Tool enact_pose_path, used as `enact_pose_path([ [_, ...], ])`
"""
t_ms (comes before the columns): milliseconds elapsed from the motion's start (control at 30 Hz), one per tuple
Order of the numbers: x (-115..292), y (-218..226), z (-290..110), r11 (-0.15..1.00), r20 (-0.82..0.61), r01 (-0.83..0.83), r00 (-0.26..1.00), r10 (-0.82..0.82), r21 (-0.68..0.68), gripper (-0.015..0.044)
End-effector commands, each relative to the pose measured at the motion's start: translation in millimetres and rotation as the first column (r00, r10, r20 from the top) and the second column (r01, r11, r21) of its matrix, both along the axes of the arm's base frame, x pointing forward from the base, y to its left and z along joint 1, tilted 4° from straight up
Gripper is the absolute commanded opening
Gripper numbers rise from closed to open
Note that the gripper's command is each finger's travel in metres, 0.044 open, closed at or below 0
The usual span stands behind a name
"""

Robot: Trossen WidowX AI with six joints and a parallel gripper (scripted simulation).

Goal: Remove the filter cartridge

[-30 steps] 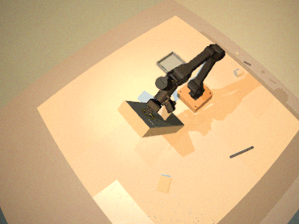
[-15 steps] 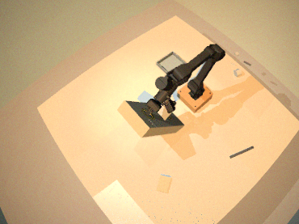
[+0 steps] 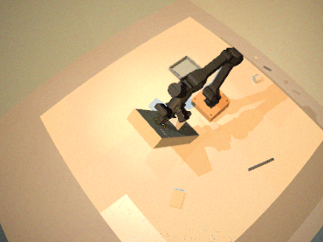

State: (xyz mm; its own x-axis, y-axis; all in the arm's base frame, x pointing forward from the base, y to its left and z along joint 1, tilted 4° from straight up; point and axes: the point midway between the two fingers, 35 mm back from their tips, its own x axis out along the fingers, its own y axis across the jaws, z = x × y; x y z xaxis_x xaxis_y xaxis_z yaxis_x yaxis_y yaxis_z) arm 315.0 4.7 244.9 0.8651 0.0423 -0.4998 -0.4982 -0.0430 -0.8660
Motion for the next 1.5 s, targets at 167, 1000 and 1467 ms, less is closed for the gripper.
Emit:
enact_pose_path([
  [167,6.5,0.5,-2.4,0.955,-0.030,0.147,0.989,-0.144,0.257,0.0000],
  [1000,7.7,0.6,-3.1,0.388,-0.303,0.481,0.848,-0.436,0.786,0.0000],
  [1467,8.6,0.7,-3.6,0.323,-0.332,0.496,0.831,-0.446,0.806,0.0000],
])
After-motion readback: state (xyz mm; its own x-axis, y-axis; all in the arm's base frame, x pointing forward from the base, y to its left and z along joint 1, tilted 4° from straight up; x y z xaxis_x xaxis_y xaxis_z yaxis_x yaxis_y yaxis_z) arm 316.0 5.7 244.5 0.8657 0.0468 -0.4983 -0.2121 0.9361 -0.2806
